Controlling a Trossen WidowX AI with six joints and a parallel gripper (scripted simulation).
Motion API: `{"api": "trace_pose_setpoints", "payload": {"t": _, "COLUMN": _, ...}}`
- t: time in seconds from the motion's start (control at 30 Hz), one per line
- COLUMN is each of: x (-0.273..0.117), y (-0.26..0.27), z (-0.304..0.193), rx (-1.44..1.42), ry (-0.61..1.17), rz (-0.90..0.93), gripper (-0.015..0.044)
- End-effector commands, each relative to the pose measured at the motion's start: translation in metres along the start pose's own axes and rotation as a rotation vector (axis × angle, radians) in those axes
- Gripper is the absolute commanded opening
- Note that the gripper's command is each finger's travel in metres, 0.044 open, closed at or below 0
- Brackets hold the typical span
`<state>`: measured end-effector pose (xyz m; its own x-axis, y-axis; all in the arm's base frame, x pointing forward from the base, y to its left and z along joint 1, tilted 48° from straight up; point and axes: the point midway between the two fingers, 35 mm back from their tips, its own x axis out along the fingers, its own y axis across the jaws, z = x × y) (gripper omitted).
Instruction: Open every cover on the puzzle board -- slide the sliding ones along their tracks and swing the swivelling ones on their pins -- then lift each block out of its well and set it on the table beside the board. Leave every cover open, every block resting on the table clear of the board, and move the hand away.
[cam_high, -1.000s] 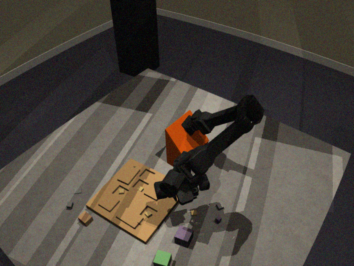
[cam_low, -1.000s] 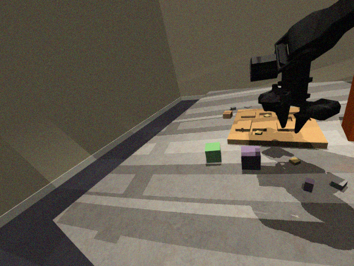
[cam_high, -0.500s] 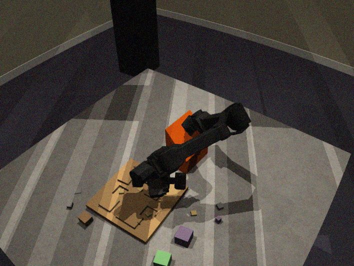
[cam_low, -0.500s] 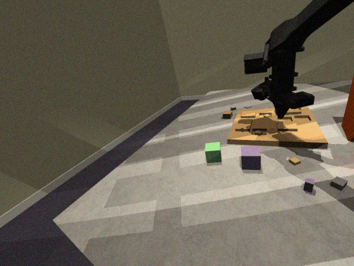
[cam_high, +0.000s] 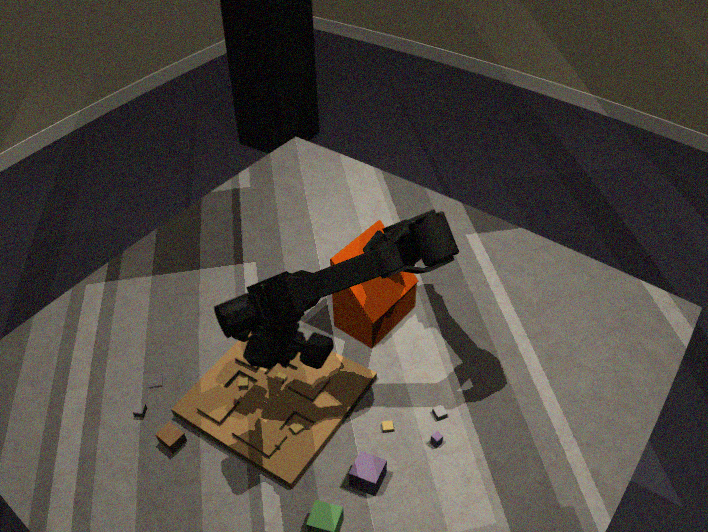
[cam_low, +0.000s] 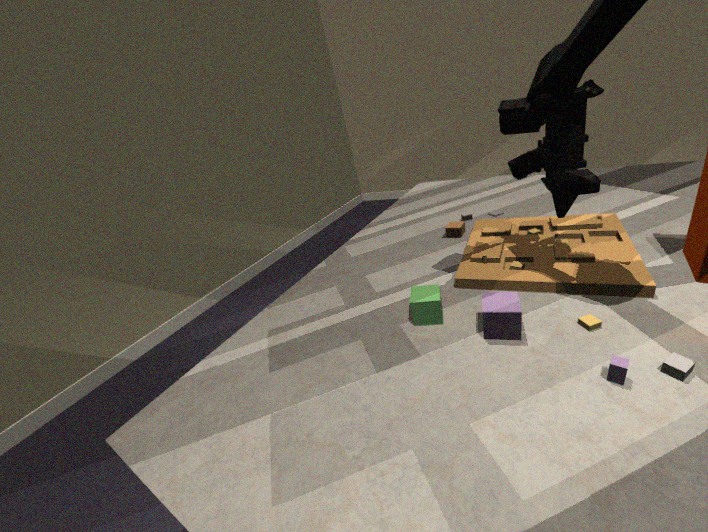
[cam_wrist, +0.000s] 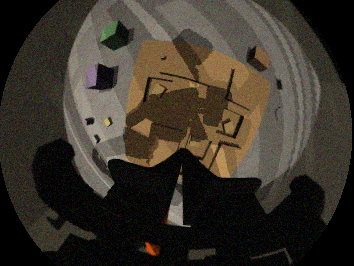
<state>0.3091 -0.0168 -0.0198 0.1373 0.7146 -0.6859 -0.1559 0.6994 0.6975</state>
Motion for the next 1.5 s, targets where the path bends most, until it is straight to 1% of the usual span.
{"api": "trace_pose_setpoints", "payload": {"t": 0.0, "x": 0.001, "y": -0.025, "z": -0.009, "rx": 0.107, "ry": -0.004, "rz": 0.008, "gripper": 0.0000}}
{"api": "trace_pose_setpoints", "payload": {"t": 0.27, "x": 0.006, "y": -0.028, "z": -0.010, "rx": 0.122, "ry": -0.004, "rz": 0.010, "gripper": 0.0000}}
{"api": "trace_pose_setpoints", "payload": {"t": 0.63, "x": 0.051, "y": -0.025, "z": -0.012, "rx": 0.122, "ry": -0.005, "rz": 0.013, "gripper": 0.0000}}
{"api": "trace_pose_setpoints", "payload": {"t": 1.47, "x": 0.064, "y": -0.023, "z": -0.012, "rx": 0.122, "ry": -0.005, "rz": 0.013, "gripper": 0.0000}}
